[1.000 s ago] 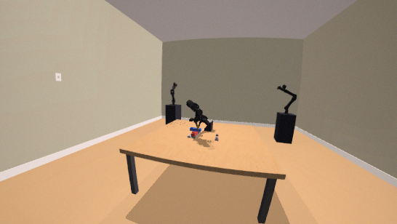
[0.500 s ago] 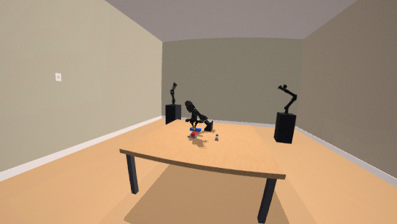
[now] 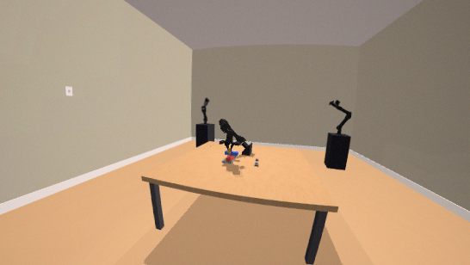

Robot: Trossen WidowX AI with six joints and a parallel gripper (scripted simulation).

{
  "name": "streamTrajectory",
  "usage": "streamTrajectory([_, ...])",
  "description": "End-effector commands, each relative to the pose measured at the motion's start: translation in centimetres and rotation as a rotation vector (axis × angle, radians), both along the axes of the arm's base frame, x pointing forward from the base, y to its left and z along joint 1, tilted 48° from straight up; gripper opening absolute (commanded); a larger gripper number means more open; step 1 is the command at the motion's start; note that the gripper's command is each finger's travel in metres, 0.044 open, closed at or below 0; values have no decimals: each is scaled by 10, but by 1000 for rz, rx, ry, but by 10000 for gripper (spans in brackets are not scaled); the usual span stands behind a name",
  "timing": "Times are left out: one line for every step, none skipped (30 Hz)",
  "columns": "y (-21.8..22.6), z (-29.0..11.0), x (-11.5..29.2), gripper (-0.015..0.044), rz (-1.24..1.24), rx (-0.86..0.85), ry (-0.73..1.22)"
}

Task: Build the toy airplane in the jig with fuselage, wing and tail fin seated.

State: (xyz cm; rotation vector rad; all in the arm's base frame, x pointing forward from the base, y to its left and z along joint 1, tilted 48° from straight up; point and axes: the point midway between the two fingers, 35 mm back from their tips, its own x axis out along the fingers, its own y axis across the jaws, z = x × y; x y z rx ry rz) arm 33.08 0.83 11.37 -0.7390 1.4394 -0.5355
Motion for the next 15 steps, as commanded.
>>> streamTrajectory([0, 1, 0, 66, 4, -5, 1])
streamTrajectory([0, 1, 0, 66, 4, -5, 1])
streamTrajectory([0, 1, 0, 66, 4, -5, 1])
streamTrajectory([0, 1, 0, 66, 4, -5, 1])
streamTrajectory([0, 1, 0, 66, 4, -5, 1])
streamTrajectory([0, 1, 0, 66, 4, -5, 1])
streamTrajectory([-1, 2, 1, 66, 4, -5, 1])
streamTrajectory([-1, 3, 1, 66, 4, -5, 1])
streamTrajectory([-1, 3, 1, 66, 4, -5, 1])
streamTrajectory([-1, 3, 1, 66, 4, -5, 1])
streamTrajectory([-1, 2, 1, 66, 4, -5, 1])
streamTrajectory([-2, 2, 1, 66, 4, -5, 1])
streamTrajectory([-3, 1, 1, 66, 4, -5, 1])
streamTrajectory([-4, 0, 1, 66, 4, -5, 1])
streamTrajectory([-5, -1, 1, 66, 4, -5, 1])
